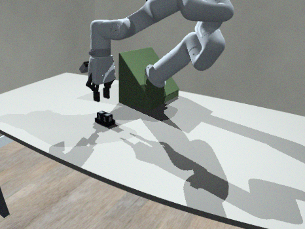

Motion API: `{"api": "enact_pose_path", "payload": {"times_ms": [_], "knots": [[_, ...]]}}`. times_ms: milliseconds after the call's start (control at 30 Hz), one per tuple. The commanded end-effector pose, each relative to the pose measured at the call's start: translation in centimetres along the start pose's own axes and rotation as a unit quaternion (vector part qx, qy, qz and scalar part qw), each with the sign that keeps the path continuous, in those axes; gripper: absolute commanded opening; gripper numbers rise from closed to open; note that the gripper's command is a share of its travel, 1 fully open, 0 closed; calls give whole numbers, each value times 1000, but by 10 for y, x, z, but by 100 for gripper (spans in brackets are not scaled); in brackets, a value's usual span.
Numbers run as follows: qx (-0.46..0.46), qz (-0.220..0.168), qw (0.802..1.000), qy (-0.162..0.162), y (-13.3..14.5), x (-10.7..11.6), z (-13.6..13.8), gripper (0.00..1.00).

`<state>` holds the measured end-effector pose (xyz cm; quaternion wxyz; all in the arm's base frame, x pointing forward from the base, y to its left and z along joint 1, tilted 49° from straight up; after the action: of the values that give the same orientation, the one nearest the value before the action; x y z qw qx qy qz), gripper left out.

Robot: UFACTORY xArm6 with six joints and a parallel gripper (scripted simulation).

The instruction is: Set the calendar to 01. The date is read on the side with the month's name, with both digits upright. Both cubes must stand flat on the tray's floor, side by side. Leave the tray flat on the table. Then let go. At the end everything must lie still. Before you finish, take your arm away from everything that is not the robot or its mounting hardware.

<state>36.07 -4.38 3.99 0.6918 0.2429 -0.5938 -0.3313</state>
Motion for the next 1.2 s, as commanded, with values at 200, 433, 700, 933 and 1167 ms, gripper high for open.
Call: {"api": "enact_pose_path", "payload": {"times_ms": [200, 433, 700, 933, 1167], "knots": [[1, 1, 1000, -2, 0, -11, -1, 47], [1, 1, 1000, -2, 0, -22, -1, 47], [1, 1, 1000, -2, 0, -31, -1, 47], [1, 1, 1000, -2, 0, -40, -2, 47], [1, 1, 1000, -2, 0, -43, -2, 47]]}}
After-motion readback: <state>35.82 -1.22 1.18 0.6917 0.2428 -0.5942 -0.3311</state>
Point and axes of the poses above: the point where the finger pads meet when closed, its own x axis back along the fingers, its own z axis across the jaws, y = z × x, the point moved 9 cm from there along x, back along the fingers, and after that the axes turned 7 degrees about -x, right-handed, at the moved point
